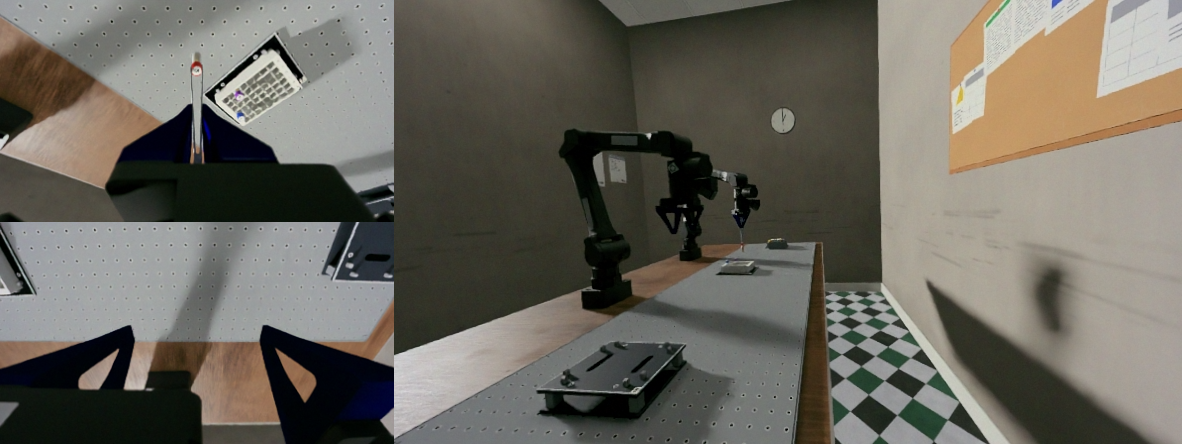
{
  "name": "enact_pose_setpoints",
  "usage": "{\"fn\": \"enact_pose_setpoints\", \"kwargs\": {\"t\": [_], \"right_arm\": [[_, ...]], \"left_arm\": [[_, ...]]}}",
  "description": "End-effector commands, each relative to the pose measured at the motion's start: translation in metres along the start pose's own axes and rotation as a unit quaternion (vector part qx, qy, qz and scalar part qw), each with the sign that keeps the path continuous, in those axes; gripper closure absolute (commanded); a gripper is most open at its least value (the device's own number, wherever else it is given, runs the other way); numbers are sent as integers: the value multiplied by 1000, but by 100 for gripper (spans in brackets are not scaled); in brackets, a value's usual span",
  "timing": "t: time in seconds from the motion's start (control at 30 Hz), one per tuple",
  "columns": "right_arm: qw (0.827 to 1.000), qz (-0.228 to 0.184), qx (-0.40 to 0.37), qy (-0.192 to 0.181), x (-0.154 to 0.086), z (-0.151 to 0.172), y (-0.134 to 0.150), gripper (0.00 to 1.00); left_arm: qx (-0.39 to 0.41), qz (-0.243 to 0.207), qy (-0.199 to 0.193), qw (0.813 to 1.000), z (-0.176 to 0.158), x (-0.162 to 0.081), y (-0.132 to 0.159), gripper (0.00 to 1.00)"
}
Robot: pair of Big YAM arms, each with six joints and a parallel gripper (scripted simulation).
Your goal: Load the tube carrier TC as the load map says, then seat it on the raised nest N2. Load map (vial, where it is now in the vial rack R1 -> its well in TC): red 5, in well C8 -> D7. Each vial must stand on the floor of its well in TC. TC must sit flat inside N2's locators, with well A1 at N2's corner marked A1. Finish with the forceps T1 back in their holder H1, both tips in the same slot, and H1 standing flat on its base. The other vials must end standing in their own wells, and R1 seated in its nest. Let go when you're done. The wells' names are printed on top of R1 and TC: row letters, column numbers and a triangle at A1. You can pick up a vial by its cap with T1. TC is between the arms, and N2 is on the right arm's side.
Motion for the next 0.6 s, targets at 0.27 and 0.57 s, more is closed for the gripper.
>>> {"fn": "enact_pose_setpoints", "kwargs": {"t": [0.27, 0.57], "right_arm": [[1000, -14, 1, 7, -11, -4, -8, 0], [1000, -14, 1, 7, -11, -4, -8, 0]], "left_arm": [[-6, 0, 4, 1000, -17, -6, 17, 91], [-11, 0, 8, 1000, -24, -8, 22, 91]]}}
Point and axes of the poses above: on each arm, the point where the finger pads meet when closed, its own x axis out along the fingers, its own z axis across the jaws, y = z × x, the point moved 3 cm from there along -x, back along the fingers, and after that the axes turned 11 degrees about -x, right-handed, at the moved point
